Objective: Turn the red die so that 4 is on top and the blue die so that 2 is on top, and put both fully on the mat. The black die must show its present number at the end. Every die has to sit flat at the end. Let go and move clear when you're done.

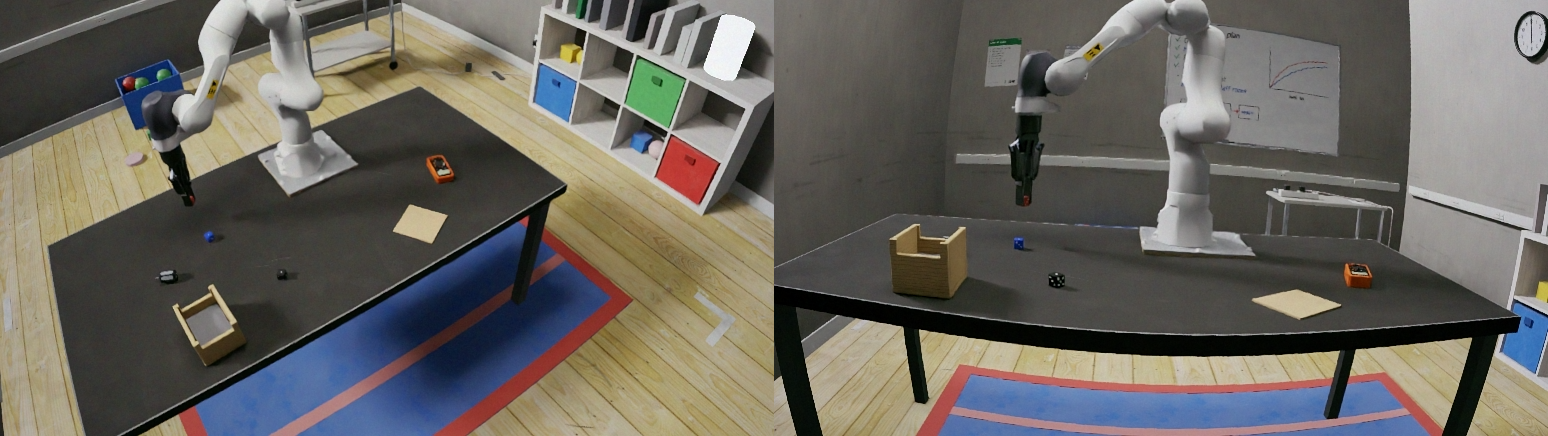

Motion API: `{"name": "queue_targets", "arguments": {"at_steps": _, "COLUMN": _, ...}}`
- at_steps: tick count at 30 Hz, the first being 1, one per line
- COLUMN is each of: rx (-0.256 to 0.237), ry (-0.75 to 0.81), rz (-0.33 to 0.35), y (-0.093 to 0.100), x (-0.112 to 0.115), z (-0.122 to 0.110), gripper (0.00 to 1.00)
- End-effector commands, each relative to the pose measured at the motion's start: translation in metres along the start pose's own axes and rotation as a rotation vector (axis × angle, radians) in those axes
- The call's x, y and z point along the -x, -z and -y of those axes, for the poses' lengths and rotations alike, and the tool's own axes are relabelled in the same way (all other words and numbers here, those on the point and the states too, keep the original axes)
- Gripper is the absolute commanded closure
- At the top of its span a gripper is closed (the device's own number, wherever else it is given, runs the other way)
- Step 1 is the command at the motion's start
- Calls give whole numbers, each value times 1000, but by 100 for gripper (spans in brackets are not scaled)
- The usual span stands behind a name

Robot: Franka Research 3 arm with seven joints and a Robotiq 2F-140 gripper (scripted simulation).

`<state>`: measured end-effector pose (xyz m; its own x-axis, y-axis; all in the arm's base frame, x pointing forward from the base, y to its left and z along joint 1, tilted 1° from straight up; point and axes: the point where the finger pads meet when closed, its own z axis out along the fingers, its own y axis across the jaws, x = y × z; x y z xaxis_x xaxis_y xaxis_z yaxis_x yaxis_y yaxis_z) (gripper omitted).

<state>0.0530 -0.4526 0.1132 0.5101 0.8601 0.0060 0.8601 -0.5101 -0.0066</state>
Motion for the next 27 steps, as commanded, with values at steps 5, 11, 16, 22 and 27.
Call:
{"name": "queue_targets", "arguments": {"at_steps": 5, "rx": 9, "ry": 231, "rz": -10, "y": -2, "x": 0, "z": 0, "gripper": 79}}
{"name": "queue_targets", "arguments": {"at_steps": 11, "rx": 9, "ry": 327, "rz": -10, "y": -2, "x": 0, "z": 0, "gripper": 79}}
{"name": "queue_targets", "arguments": {"at_steps": 16, "rx": 10, "ry": 409, "rz": -10, "y": -2, "x": 0, "z": -1, "gripper": 79}}
{"name": "queue_targets", "arguments": {"at_steps": 22, "rx": 10, "ry": 499, "rz": -9, "y": -3, "x": 0, "z": -1, "gripper": 79}}
{"name": "queue_targets", "arguments": {"at_steps": 27, "rx": 10, "ry": 582, "rz": -9, "y": -3, "x": -1, "z": -1, "gripper": 79}}
